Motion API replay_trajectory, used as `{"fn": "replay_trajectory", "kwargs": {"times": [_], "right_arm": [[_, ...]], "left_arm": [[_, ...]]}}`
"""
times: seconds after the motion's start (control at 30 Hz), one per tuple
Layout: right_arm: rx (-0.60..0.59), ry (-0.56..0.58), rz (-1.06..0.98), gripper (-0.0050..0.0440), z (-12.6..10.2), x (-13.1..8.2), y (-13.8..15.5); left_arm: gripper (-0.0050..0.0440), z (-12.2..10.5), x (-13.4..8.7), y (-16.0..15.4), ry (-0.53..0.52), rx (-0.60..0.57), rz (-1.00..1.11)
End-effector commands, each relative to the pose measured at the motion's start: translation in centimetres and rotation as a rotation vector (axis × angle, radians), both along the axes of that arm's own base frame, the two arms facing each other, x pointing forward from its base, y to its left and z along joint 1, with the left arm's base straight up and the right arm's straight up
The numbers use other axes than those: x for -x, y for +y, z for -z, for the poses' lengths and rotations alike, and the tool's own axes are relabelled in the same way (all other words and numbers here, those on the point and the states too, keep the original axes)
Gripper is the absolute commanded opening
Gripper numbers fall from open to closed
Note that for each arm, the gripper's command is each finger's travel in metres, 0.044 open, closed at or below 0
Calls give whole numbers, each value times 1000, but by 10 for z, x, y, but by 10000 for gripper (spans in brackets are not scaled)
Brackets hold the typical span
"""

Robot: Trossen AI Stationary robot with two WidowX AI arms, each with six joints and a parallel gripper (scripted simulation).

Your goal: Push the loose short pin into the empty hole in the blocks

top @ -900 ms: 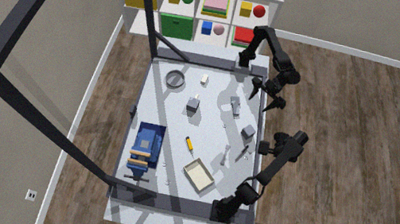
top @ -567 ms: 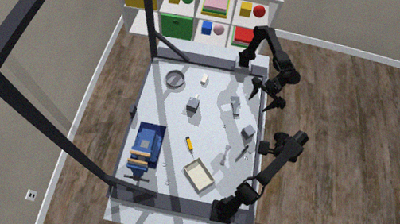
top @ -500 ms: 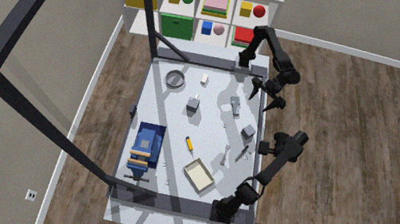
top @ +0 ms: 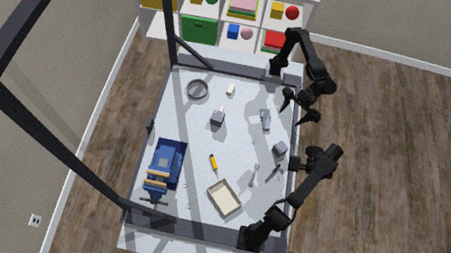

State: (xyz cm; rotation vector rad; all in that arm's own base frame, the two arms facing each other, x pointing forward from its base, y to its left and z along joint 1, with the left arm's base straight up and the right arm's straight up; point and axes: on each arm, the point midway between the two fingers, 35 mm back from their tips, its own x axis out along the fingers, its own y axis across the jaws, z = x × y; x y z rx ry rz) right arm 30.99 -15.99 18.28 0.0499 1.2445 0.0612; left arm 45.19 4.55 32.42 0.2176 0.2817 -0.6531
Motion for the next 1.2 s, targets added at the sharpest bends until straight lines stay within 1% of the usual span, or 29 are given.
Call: {"fn": "replay_trajectory", "kwargs": {"times": [0.0,0.13,0.2,0.43,0.67,0.7,0.77,0.9,0.97,1.1,1.17], "right_arm": [[57,-83,-36,400,-4,-24,21],[92,-162,-72,400,-1,-50,46],[92,-162,-72,400,-1,-50,46],[120,-312,-131,400,1,-87,98],[109,-452,-179,400,-2,-108,152],[104,-475,-187,400,-3,-111,161],[104,-475,-187,400,-3,-111,161],[75,-567,-216,400,-7,-117,199],[50,-622,-233,400,-10,-118,222],[-2,-707,-261,400,-16,-116,260],[-31,-749,-273,400,-19,-113,278]], "left_arm": [[400,-3,14,-19,-42,-7,-15],[400,15,26,-34,-41,2,-42],[400,15,26,-34,-41,2,-42],[400,48,48,-65,-37,18,-94],[400,83,71,-96,-37,37,-149],[400,88,74,-102,-37,40,-158],[400,88,74,-102,-37,40,-158],[400,111,90,-123,-37,53,-195],[400,125,99,-135,-37,62,-218],[400,147,114,-156,-34,74,-252],[400,166,119,-166,-9,68,-268]]}}
